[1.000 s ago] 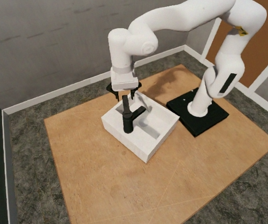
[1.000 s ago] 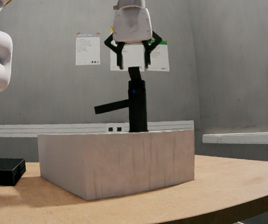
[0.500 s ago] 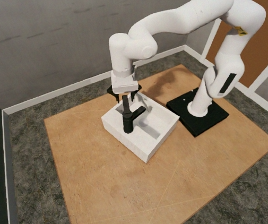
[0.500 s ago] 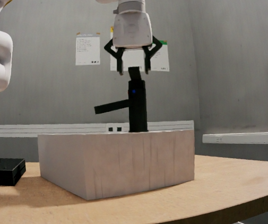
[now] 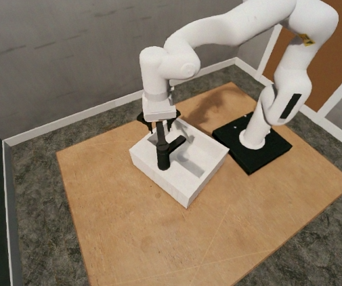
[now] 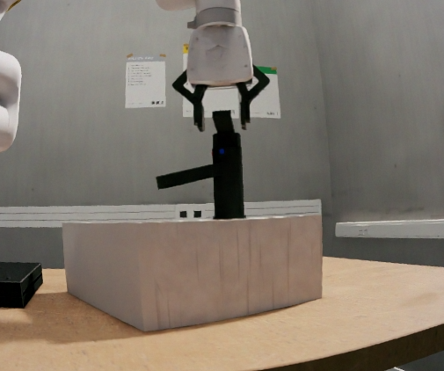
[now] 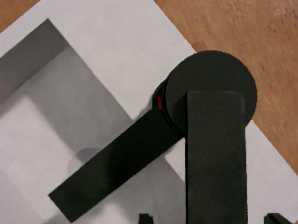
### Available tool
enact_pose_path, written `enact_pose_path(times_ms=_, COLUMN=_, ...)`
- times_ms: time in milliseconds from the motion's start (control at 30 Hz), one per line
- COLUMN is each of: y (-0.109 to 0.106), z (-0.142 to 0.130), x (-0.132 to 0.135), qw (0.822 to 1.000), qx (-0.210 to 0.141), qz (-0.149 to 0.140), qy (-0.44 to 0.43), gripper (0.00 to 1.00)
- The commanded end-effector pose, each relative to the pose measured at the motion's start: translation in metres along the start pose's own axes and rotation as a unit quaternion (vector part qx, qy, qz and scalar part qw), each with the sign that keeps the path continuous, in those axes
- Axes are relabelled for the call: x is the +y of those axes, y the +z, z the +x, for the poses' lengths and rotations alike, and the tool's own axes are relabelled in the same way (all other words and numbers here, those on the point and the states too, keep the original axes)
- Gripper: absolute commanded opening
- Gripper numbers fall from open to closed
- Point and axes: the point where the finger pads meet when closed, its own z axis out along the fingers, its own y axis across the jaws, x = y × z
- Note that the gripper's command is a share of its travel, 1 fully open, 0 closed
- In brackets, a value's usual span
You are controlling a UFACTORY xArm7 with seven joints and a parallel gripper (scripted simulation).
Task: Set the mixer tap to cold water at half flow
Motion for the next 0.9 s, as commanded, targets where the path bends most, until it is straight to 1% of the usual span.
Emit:
enact_pose_path(times_ms=0, y=-0.0005, z=0.0001, x=0.0011, qw=1.0, qx=0.0, qz=-0.002, qy=0.0, gripper=0.65)
enact_pose_path(times_ms=700, y=0.0005, z=0.0001, x=0.0011, qw=1.0, qx=0.0, qz=-0.002, qy=0.0, gripper=0.65)
enact_pose_path(times_ms=733, y=0.0005, z=0.0001, x=0.0011, qw=1.0, qx=0.0, qz=-0.002, qy=0.0, gripper=0.0)
enact_pose_path(times_ms=867, y=0.0005, z=0.0001, x=0.0011, qw=1.0, qx=0.0, qz=-0.002, qy=0.0, gripper=0.0)
